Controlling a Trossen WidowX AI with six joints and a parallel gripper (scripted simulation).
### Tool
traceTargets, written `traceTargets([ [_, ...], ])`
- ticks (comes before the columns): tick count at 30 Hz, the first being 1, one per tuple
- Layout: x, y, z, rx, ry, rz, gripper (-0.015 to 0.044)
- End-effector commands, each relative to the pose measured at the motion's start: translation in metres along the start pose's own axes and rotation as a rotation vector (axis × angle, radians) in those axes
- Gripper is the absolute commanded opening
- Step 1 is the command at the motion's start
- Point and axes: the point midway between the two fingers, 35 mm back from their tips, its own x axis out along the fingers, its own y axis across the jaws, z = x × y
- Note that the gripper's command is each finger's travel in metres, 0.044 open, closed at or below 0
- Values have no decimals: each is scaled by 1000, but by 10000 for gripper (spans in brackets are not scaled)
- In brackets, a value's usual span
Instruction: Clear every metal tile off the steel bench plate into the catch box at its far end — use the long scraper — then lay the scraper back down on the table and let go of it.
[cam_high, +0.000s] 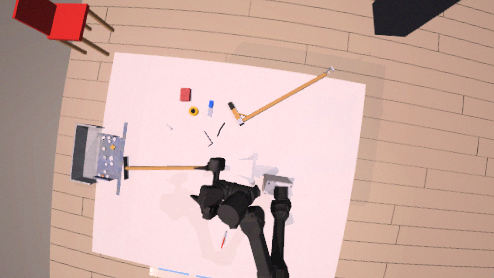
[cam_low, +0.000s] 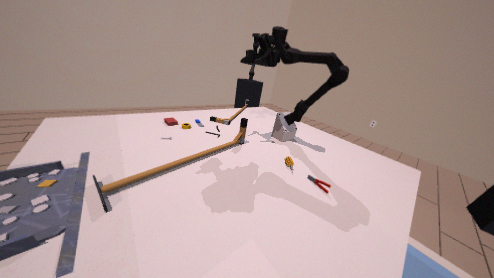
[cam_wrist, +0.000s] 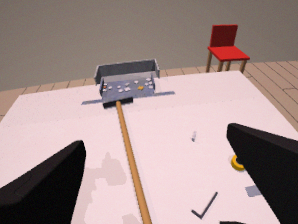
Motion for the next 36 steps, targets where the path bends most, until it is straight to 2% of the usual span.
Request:
traceTargets([
  [1, 14, -1, 3, -2, 32, 1, 440],
  [36, 127, 0, -12, -1, 316, 23, 440],
])
